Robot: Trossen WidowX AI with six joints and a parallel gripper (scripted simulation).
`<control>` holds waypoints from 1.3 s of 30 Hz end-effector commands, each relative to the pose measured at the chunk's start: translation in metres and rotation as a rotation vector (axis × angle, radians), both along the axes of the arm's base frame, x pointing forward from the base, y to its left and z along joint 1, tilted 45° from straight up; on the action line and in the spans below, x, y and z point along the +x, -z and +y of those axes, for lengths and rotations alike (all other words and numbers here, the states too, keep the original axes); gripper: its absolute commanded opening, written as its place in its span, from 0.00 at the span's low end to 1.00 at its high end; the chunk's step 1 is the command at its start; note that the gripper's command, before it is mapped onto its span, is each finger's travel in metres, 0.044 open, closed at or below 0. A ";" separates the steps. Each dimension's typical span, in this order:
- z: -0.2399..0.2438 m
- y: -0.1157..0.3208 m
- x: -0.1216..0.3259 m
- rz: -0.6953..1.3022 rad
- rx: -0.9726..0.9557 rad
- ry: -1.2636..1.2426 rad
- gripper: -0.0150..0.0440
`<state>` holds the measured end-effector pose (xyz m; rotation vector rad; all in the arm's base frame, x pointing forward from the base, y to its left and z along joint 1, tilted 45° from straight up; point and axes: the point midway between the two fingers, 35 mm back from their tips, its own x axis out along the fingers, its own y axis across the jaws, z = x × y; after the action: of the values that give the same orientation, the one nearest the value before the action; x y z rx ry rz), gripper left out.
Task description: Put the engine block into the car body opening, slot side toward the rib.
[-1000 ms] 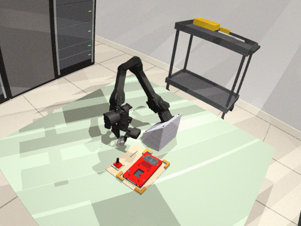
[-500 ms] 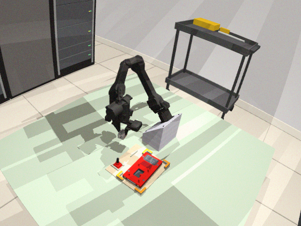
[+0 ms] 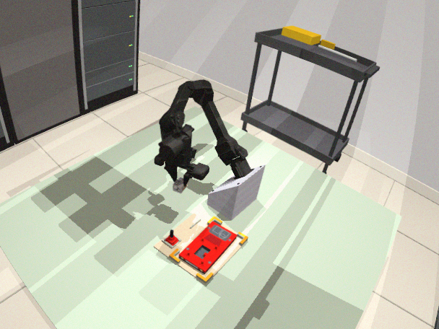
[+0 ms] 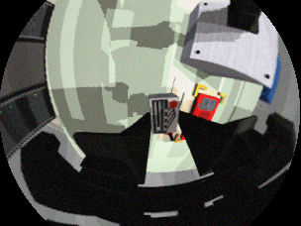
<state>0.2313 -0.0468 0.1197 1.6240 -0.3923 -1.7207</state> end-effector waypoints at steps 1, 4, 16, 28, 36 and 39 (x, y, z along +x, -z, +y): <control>0.003 -0.005 -0.001 0.002 0.006 -0.010 0.25; 0.006 -0.001 0.005 0.069 0.000 -0.081 0.25; 0.019 0.018 0.027 0.352 -0.026 -0.381 0.25; 0.036 0.041 0.047 0.630 -0.049 -0.684 0.25; 0.045 0.057 0.059 0.820 -0.066 -0.883 0.25; 0.048 0.064 0.063 0.891 -0.073 -0.958 0.25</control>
<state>0.2891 -0.0034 0.0669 0.7324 0.5570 -1.4509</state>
